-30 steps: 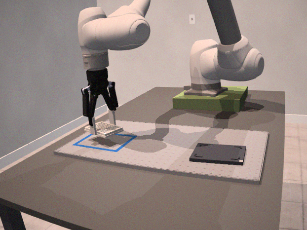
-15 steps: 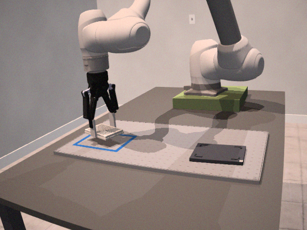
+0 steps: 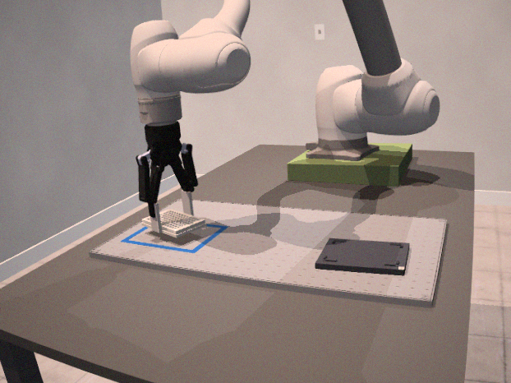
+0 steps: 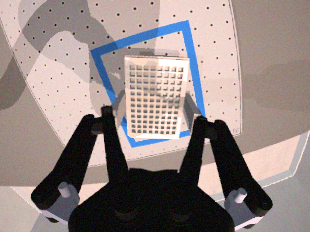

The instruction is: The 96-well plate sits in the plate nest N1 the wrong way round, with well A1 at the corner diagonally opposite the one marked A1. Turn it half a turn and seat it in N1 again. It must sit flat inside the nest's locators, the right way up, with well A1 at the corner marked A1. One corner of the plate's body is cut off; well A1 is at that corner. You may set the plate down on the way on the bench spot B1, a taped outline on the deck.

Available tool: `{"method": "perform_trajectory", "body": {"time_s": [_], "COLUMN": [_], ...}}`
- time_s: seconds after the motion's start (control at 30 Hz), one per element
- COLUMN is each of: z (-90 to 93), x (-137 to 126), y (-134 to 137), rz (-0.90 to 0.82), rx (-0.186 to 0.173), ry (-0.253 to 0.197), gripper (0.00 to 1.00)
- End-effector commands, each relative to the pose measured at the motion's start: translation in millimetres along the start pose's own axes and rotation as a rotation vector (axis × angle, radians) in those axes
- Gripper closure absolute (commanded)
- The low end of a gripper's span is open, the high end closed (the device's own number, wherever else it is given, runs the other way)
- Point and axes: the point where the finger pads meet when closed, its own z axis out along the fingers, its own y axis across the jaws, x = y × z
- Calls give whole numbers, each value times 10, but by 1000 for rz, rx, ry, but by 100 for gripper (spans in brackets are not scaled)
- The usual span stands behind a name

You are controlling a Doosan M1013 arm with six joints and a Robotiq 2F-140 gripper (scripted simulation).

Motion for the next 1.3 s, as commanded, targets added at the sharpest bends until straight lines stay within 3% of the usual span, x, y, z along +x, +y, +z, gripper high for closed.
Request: {"method": "perform_trajectory", "body": {"time_s": [0.0,1.27], "z": [19,207], "x": [0,0], "y": [0,0], "rz": [0,0], "rx": [0,0], "ry": [0,0], "gripper": [100,100]}}
